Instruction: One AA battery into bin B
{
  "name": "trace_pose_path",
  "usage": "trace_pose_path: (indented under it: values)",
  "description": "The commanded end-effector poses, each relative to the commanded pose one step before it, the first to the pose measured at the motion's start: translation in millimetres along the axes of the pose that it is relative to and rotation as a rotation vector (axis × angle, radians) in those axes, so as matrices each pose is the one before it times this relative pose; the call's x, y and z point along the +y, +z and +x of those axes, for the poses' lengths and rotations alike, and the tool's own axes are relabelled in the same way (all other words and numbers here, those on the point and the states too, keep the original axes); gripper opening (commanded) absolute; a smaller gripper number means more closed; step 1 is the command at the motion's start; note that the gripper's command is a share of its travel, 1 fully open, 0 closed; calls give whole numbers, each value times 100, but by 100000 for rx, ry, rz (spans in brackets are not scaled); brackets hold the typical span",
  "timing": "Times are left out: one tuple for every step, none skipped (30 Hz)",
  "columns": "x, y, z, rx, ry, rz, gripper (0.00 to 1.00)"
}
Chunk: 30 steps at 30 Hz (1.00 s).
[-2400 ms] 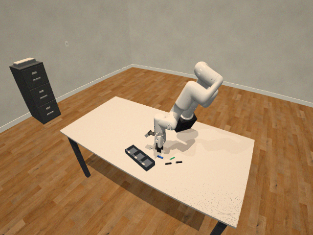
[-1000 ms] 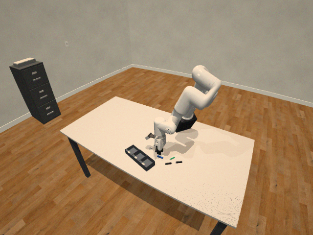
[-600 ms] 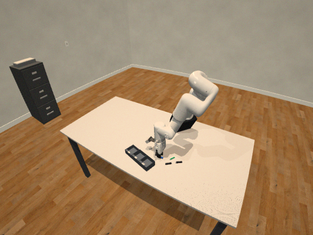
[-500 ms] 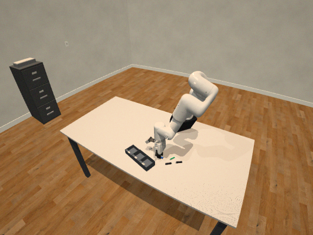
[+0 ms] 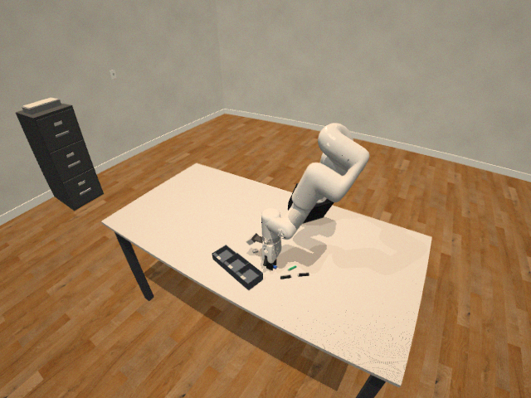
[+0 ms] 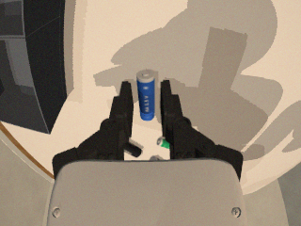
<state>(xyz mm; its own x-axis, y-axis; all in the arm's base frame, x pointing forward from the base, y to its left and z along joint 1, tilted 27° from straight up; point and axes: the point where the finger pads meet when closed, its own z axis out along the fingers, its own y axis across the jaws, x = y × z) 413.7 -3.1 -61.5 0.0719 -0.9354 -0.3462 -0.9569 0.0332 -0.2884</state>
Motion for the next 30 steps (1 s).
trace_pose_path:
  values:
    - [-79, -45, 20, 75, -16, 195, 28]
    - [3, 0, -1, 0, 0, 0, 28]
    - [2, 0, -1, 0, 0, 0, 28]
    - [2, 0, -1, 0, 0, 0, 28]
    - [0, 0, 0, 0, 0, 0, 0]
    - [0, 0, 0, 0, 0, 0, 0]
    - [0, 0, 0, 0, 0, 0, 0]
    - [0, 0, 0, 0, 0, 0, 0]
    - [-6, -6, 2, 5, -1, 10, 0]
    - [0, 0, 0, 1, 0, 2, 0]
    - [7, 6, -2, -5, 1, -12, 0]
    - [0, 0, 0, 0, 0, 0, 0]
    - [0, 0, 0, 0, 0, 0, 0]
    - [0, 0, 0, 0, 0, 0, 0]
    - [-6, -6, 2, 6, -2, 13, 0]
    - [0, 0, 0, 0, 0, 0, 0]
    - [0, 0, 0, 0, 0, 1, 0]
    - [0, 0, 0, 0, 0, 0, 0]
    - [0, 0, 0, 0, 0, 0, 0]
    - [0, 0, 0, 0, 0, 0, 0]
    - [0, 0, 0, 0, 0, 0, 0]
    - [0, 0, 0, 0, 0, 0, 0]
    - [0, 0, 0, 0, 0, 0, 0]
    - [0, 0, 0, 0, 0, 0, 0]
    - [0, 0, 0, 0, 0, 0, 0]
    - [0, 0, 0, 0, 0, 0, 0]
    - [0, 0, 0, 0, 0, 0, 0]
    - [0, 0, 0, 0, 0, 0, 0]
    - [0, 0, 0, 0, 0, 0, 0]
    - [0, 0, 0, 0, 0, 0, 0]
